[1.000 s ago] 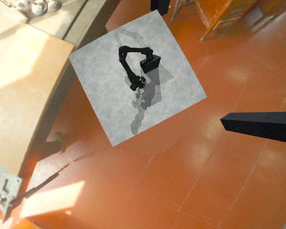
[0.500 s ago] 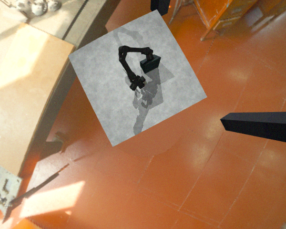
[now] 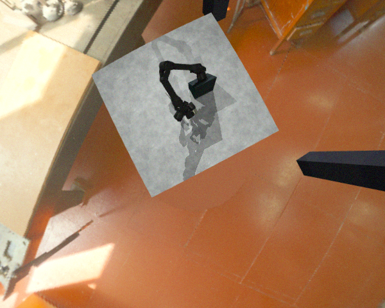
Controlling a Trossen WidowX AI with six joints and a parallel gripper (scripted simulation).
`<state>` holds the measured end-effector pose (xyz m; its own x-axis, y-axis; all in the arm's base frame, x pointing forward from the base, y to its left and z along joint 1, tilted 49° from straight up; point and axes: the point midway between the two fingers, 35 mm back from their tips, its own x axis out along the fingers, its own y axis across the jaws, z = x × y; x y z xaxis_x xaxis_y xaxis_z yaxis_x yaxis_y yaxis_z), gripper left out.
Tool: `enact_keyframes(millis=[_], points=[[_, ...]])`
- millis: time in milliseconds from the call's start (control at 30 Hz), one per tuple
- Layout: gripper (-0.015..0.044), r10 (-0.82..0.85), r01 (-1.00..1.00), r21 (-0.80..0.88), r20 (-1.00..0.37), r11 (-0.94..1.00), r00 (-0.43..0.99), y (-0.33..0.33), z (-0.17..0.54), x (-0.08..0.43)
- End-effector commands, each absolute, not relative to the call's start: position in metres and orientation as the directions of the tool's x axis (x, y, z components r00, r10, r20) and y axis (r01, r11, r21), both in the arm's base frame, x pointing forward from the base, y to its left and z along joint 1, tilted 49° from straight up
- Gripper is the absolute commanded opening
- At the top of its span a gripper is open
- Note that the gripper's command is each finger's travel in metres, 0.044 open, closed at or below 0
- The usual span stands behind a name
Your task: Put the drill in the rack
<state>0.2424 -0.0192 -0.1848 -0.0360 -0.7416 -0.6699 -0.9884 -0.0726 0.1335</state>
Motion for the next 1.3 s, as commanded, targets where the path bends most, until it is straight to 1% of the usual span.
enact_keyframes(millis=[0, 933, 1267], points=[[0.044, -0.745, -0.988, 0.137, -0.666, -0.074, -0.037, -0.0218, -0.1829, 0.2425], [0.044, -0.746, -0.988, 0.138, -0.665, -0.074, -0.037, -0.0285, -0.1783, 0.2431], [0.0177, -0.742, -0.989, 0.132, -0.67, -0.072, -0.035, -0.0262, -0.18, 0.2442]])
